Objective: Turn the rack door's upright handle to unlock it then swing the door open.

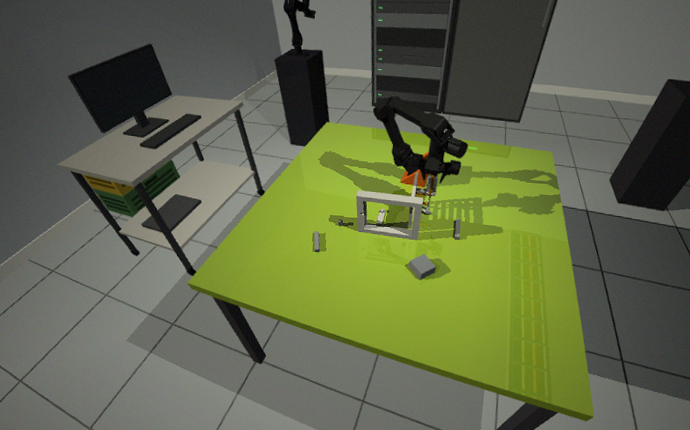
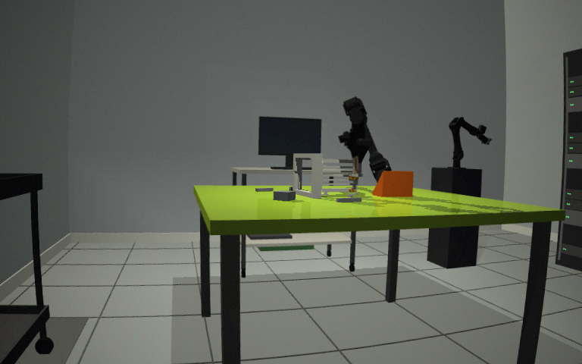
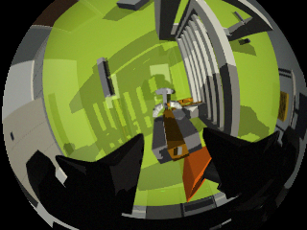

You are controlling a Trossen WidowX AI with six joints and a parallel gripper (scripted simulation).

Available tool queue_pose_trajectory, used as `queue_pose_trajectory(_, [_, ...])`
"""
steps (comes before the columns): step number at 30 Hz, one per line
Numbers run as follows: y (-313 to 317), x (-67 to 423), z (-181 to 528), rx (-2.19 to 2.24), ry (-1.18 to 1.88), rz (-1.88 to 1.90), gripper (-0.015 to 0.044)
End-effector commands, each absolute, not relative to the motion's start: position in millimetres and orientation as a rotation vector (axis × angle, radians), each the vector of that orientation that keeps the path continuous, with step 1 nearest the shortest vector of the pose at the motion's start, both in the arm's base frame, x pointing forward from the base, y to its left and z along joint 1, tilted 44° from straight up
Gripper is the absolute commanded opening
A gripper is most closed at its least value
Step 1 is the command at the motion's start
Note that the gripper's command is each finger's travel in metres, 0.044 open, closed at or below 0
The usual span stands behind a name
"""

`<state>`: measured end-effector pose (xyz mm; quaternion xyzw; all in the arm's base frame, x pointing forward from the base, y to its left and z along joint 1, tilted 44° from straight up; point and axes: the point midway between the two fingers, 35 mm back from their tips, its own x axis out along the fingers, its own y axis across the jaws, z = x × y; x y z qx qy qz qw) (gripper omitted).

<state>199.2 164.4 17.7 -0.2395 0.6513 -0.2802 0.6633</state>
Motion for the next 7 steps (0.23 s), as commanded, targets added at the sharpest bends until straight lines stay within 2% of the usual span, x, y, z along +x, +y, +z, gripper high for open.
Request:
queue_pose_trajectory(1, [169.2, 198.5, 20.8, -0.538, 1.472, -0.634, 0.0297])
queue_pose_trajectory(7, [174.4, 198.6, 26.1, -0.54, 1.472, -0.631, 0.0297])
